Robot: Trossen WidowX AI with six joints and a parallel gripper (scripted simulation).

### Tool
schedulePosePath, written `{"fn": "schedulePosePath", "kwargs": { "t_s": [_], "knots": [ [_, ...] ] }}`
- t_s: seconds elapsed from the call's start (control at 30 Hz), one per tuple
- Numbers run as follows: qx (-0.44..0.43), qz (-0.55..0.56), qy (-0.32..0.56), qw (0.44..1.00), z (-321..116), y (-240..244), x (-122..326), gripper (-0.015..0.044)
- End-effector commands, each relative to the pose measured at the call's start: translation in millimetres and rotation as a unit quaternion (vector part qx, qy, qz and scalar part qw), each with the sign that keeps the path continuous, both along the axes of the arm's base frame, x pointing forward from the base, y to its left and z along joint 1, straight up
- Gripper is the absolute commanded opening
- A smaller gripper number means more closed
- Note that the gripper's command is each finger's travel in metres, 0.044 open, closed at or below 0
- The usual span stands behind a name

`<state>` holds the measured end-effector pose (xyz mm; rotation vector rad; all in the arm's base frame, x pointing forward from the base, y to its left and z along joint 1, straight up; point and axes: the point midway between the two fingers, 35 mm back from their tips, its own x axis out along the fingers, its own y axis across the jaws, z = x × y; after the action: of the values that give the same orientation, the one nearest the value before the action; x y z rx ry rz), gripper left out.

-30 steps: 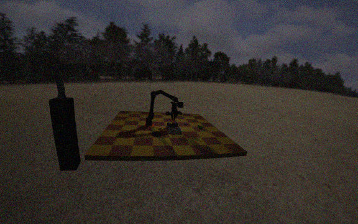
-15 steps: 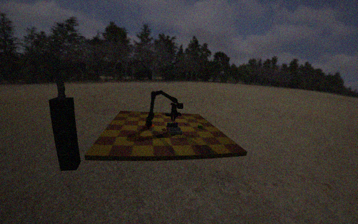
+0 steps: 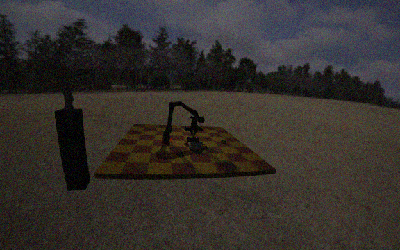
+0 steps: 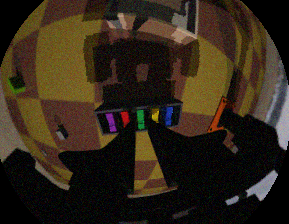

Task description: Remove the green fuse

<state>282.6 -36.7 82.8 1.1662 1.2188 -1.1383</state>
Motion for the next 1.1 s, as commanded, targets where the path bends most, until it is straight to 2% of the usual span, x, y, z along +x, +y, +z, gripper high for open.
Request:
{"fn": "schedulePosePath", "kwargs": {
  "t_s": [0.0,0.97,1.07],
  "knots": [
    [0.002,-0.002,0.002,1.0,-3,1,-1,0.0074],
    [0.002,-0.002,0.002,1.0,-13,1,-1,0.0074],
    [0.0,-0.001,0.001,1.0,-11,0,0,0.0054]
  ]
}}
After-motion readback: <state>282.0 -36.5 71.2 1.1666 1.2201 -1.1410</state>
